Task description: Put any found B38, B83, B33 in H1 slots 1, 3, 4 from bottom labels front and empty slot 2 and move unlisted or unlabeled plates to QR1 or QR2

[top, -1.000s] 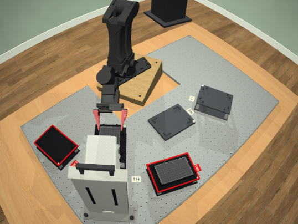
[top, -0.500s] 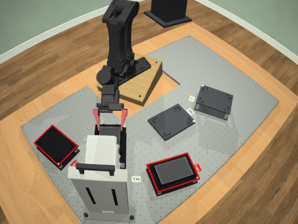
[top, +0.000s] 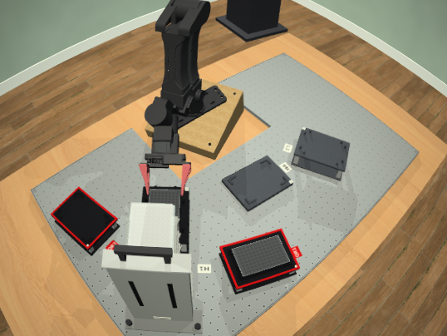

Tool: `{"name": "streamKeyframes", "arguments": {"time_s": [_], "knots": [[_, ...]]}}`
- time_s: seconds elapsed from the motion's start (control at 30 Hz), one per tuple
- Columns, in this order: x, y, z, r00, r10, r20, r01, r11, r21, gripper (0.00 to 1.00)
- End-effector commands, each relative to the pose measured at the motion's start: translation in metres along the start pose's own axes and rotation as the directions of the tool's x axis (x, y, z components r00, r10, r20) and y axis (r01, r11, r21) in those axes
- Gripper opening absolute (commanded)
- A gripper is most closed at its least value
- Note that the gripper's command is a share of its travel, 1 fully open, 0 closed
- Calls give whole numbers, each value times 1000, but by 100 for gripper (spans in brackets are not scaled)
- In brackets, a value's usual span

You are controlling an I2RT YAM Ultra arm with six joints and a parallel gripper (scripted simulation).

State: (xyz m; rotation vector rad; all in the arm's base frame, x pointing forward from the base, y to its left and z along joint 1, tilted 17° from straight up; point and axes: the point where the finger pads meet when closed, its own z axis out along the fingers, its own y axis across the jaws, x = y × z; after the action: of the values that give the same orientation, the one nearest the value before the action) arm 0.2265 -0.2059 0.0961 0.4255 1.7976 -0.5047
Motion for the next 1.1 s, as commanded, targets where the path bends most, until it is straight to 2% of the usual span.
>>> {"name": "streamKeyframes", "arguments": {"time_s": [0.0,1.07], "knots": [[-3,-1,0,1000,0,1,0,1000,1,86],[-23,-1,-12,1000,0,2,0,1000,1,86]]}}
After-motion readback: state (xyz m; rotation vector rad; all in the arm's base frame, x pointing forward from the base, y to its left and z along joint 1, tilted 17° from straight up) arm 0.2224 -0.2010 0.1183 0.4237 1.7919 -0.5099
